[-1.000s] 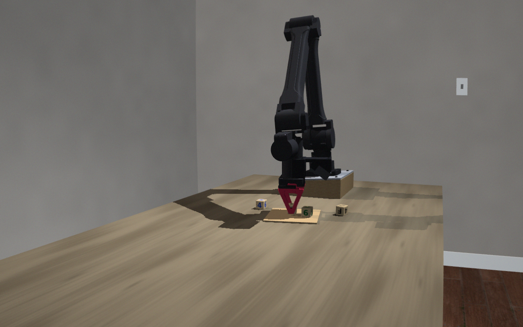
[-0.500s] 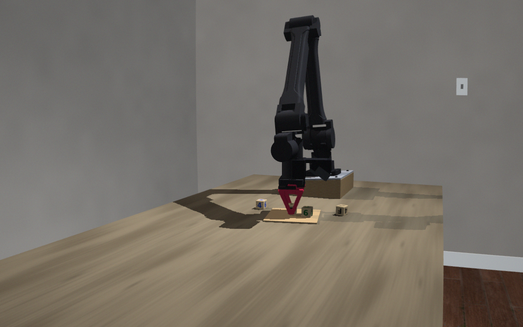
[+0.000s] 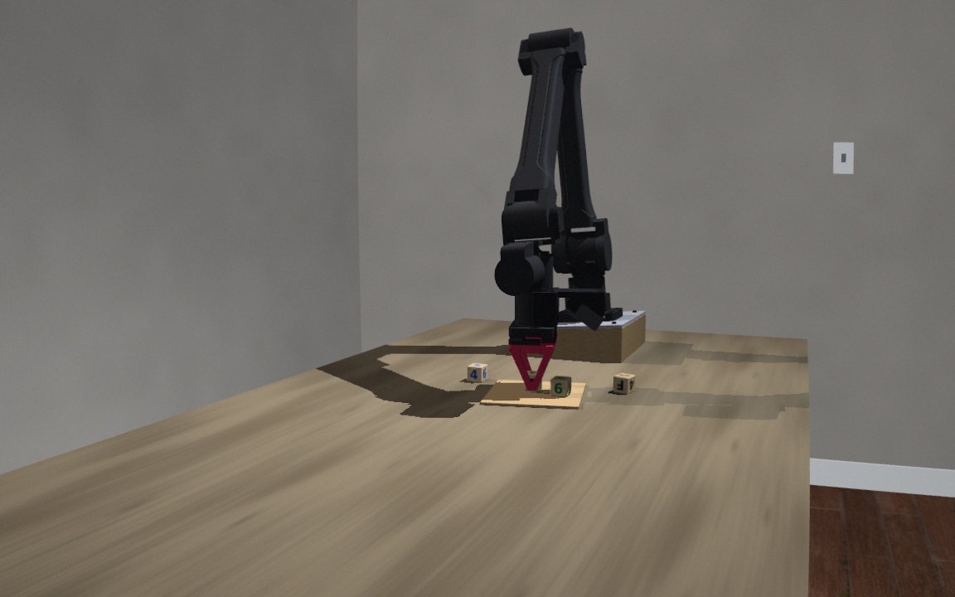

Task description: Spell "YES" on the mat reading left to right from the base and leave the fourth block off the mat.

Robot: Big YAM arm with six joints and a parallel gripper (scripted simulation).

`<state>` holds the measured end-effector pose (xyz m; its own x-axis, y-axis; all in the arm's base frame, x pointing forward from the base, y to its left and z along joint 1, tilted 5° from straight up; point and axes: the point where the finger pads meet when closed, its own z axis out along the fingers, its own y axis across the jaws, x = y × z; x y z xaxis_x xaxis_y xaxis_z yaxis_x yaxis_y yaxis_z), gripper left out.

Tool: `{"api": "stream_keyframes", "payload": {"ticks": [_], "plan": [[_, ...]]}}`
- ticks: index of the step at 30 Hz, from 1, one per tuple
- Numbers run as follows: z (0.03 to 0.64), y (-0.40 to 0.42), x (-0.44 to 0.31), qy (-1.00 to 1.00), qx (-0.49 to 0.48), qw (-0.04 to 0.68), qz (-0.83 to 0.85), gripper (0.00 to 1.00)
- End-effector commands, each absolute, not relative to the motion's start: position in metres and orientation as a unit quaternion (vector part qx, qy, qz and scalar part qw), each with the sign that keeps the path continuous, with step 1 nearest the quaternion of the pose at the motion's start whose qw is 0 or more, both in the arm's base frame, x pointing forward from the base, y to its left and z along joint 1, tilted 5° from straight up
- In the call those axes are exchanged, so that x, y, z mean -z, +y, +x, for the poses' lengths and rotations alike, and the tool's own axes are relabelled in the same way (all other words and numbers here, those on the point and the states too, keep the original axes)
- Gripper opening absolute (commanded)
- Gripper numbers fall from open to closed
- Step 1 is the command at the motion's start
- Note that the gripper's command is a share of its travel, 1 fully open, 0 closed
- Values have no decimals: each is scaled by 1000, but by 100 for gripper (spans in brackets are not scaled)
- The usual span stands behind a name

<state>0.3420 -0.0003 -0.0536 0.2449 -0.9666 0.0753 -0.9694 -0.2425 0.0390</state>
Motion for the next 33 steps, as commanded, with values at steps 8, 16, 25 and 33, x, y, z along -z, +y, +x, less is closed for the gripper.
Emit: {"api": "stream_keyframes", "payload": {"ticks": [8,16,25,33], "plan": [[345,-2,50,-613,-25,31,789,21],[345,-2,50,-613,-25,31,789,21],[345,-2,50,-613,-25,31,789,21],[345,-2,50,-613,-25,31,789,21]]}}
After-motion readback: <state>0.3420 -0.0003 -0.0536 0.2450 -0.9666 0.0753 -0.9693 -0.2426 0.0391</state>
